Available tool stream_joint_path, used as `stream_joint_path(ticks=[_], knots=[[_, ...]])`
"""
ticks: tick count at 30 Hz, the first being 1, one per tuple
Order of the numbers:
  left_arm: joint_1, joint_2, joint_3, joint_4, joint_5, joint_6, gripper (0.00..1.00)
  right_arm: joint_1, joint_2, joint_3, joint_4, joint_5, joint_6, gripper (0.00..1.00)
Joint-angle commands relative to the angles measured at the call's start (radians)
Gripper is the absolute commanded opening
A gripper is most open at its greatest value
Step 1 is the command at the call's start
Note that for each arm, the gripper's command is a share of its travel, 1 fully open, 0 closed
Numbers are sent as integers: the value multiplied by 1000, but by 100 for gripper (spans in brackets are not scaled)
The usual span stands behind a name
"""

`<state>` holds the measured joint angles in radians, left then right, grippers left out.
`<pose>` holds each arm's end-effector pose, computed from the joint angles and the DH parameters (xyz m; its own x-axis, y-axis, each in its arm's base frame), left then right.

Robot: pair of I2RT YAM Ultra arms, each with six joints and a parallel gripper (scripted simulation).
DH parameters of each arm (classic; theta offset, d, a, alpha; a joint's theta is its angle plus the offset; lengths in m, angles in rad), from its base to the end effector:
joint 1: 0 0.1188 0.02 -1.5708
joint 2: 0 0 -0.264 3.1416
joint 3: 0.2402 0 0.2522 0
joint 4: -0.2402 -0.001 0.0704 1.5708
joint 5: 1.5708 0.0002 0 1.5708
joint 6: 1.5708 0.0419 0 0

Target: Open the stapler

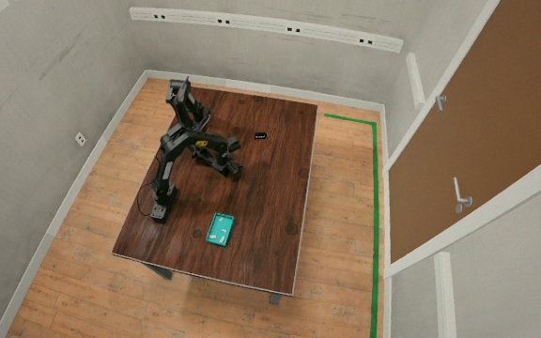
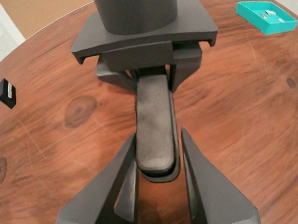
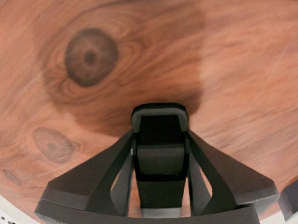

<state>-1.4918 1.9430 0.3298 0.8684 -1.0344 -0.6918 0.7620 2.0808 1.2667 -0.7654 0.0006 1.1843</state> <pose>0.0553 -0.2293 0.0551 -0.3344 0.0928 -0.9379 0.3198 0.9473 -0.0203 0.2594 0.2489 0.1000 -0.9121 0.4099 0.0027 0.4098 0.9121 -0.0083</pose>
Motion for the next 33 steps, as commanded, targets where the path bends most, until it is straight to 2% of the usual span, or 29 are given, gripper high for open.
stream_joint_path(ticks=[1,12,13,14,15,25,33], knots=[[7,15,-9,0,8,2,33,-1,-14,-1,8,0,4,33],[0,17,0,-14,0,0,20,-1,-14,-1,8,0,4,33],[0,17,0,-14,0,0,9,-1,-14,-1,8,0,4,33],[-2,19,15,-22,-1,-3,20,-1,-14,-1,8,0,4,33],[1,4,16,-33,11,-11,22,-1,-14,-1,8,0,4,33],[53,-213,50,-350,121,-55,22,-1,-14,-1,8,0,4,33],[57,-225,76,-422,130,-81,22,-1,-14,-1,8,0,4,33]])
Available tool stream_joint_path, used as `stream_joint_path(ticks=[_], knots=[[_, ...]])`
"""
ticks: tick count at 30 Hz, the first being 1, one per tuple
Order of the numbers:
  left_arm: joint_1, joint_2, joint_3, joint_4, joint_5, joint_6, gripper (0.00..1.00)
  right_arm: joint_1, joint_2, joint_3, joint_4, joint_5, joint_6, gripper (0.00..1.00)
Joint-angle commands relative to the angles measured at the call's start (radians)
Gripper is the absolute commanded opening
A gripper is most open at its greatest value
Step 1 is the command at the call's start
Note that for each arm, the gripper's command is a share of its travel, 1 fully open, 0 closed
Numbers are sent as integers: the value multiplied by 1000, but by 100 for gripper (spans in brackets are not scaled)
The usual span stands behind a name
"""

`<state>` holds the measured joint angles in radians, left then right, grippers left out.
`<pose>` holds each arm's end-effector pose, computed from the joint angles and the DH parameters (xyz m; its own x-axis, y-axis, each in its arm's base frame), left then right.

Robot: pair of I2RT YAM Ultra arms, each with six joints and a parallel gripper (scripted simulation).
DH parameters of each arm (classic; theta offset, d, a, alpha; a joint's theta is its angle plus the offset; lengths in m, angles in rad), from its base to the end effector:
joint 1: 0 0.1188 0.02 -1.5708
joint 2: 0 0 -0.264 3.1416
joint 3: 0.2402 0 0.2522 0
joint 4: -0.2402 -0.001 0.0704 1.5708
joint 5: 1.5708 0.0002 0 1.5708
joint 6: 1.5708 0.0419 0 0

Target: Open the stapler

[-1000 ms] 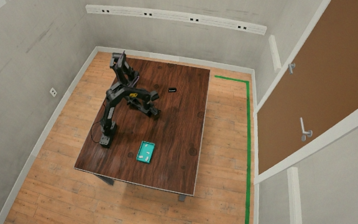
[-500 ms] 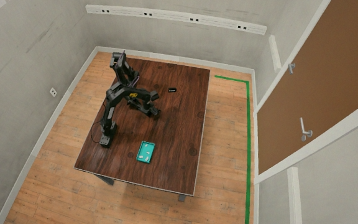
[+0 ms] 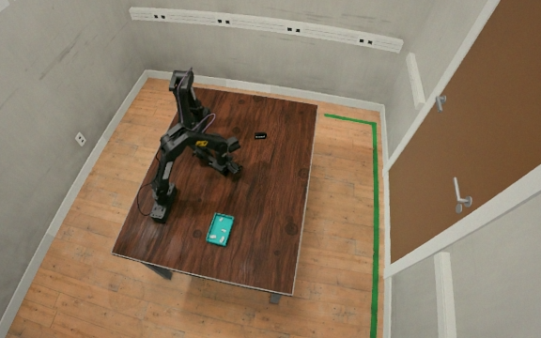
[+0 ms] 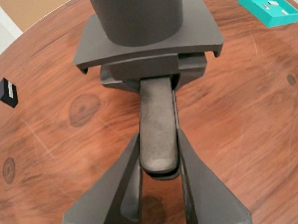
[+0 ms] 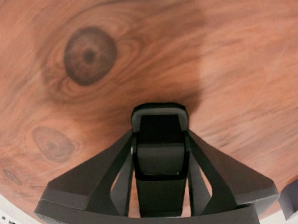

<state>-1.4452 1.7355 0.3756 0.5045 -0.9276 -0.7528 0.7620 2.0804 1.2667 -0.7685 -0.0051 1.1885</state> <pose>0.0638 -0.2296 0.0800 -0.4309 0.1392 -0.8916 0.3216 0.9468 -0.0077 0.2590 0.2488 0.1001 -0.9103 0.4137 0.0090 0.4137 0.9104 -0.0087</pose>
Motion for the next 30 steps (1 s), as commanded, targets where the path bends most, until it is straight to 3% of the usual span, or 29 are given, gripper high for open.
stream_joint_path(ticks=[1,6,8,9,20,30], knots=[[10,-18,31,-60,23,-21,22,-1,-14,-1,11,5,0,33],[10,-15,33,-63,23,-23,22,-1,-14,-1,11,5,0,33],[10,-15,33,-64,23,-23,22,-1,-14,-1,11,5,0,55],[10,-15,33,-64,23,-23,22,-1,-14,-1,11,5,0,57],[4,-8,23,-53,15,-17,22,-18,-82,-34,29,15,-17,57],[4,-8,23,-53,15,-17,22,-11,-101,18,-50,14,-10,57]])
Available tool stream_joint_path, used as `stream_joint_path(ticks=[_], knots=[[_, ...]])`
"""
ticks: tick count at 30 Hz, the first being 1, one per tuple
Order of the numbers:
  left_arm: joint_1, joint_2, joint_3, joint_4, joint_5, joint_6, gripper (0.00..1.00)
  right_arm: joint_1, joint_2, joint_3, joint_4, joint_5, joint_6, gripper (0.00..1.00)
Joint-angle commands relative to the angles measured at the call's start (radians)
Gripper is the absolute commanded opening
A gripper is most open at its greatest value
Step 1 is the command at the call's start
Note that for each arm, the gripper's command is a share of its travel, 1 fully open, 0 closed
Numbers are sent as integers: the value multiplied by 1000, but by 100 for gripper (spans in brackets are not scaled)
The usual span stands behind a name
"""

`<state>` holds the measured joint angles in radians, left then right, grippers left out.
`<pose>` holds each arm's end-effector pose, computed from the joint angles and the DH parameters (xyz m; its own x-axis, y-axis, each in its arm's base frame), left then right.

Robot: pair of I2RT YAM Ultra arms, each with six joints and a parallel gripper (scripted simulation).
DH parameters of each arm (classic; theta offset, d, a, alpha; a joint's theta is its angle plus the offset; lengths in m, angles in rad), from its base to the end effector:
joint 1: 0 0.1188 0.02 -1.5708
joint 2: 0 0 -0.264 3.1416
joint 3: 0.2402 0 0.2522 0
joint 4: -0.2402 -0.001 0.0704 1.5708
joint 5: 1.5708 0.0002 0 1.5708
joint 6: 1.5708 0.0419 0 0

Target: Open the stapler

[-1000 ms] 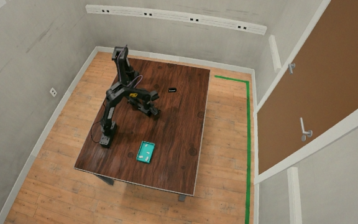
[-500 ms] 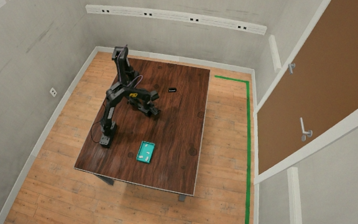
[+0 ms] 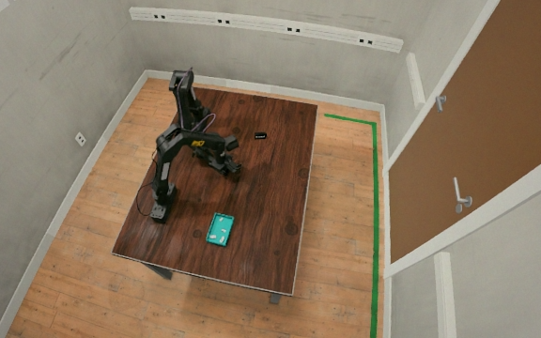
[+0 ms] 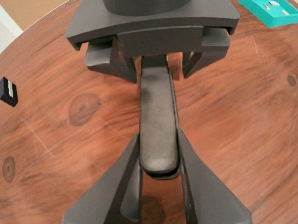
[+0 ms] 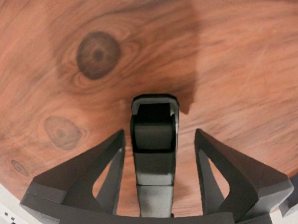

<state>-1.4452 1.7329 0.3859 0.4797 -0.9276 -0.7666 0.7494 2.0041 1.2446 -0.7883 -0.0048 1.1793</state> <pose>0.0640 -0.2309 0.0808 -0.4366 0.1366 -0.8892 0.3156 0.9488 -0.0092 0.2570 0.2408 0.1210 -0.9090 0.4168 -0.0043 0.4166 0.9088 0.0231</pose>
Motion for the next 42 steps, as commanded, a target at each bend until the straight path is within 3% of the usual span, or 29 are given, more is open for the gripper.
stream_joint_path(ticks=[1,10,20,23,29,32,42], knots=[[4,-5,13,-29,15,-3,22,5,-21,54,-40,13,5,57],[4,-5,13,-29,15,-3,22,14,-90,196,-257,13,14,57],[4,-5,13,-29,15,-3,22,18,-67,184,-257,19,9,57],[4,-5,13,-29,15,-3,22,12,-96,178,-259,77,-18,57],[4,-5,13,-29,15,-3,22,-5,-267,119,-251,296,-111,57],[4,-5,13,-29,15,-3,22,-8,-300,108,-246,321,-128,57],[4,-5,13,-29,15,-3,22,-87,-639,20,-101,562,-441,57]])
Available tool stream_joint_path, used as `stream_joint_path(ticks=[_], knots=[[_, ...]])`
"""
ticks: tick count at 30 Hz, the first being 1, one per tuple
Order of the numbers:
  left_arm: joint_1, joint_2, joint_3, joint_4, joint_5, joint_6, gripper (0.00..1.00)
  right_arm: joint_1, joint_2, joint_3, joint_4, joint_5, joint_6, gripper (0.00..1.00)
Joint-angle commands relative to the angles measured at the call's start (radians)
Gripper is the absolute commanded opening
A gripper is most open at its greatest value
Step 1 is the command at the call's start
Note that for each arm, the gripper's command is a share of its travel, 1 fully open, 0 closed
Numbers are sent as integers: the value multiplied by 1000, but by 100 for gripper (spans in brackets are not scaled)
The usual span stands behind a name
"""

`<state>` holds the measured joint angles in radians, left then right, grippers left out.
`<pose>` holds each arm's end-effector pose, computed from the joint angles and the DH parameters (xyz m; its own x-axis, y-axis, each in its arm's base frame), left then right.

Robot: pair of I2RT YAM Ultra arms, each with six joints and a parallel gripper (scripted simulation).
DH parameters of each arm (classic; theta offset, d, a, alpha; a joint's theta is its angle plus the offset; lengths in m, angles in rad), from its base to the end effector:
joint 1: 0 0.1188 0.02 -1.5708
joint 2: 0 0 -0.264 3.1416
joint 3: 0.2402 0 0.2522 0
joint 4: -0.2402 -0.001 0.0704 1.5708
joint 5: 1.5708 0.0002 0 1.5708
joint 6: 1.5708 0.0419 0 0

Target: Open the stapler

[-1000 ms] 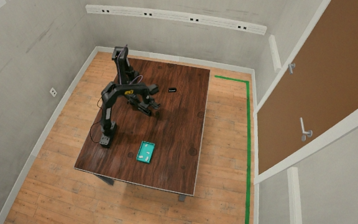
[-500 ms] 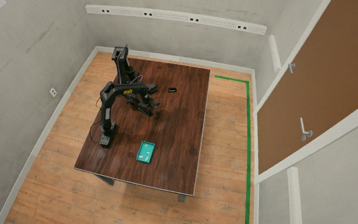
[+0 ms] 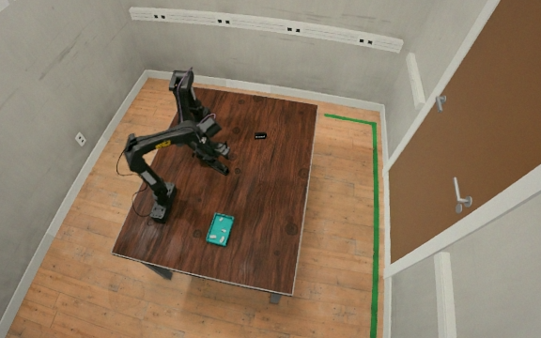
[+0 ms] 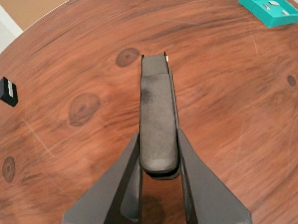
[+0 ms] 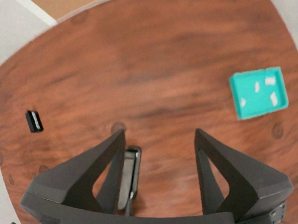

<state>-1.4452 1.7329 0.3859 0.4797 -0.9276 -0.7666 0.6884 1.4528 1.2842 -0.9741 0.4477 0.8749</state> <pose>0.0640 -0.2309 0.0808 -0.4366 0.1366 -0.8892 0.3156 0.9488 -0.0092 0.2311 0.1680 0.3005 -0.7834 0.2514 -0.5684 0.2611 0.9631 0.0661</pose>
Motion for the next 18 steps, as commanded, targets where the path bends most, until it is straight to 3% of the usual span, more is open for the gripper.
stream_joint_path(ticks=[1,5,7,13,18], knots=[[4,-5,13,-29,15,-3,22,-38,-114,-28,112,118,-175,57],[4,-5,13,-29,15,-3,22,-96,-216,-64,240,123,-347,57],[4,-5,13,-29,15,-3,22,-96,-216,-64,240,123,-347,57],[4,-5,13,-29,15,-3,22,-230,-362,-142,495,39,-626,57],[4,-5,13,-29,15,-3,22,-353,-428,-189,660,-91,-767,57]])
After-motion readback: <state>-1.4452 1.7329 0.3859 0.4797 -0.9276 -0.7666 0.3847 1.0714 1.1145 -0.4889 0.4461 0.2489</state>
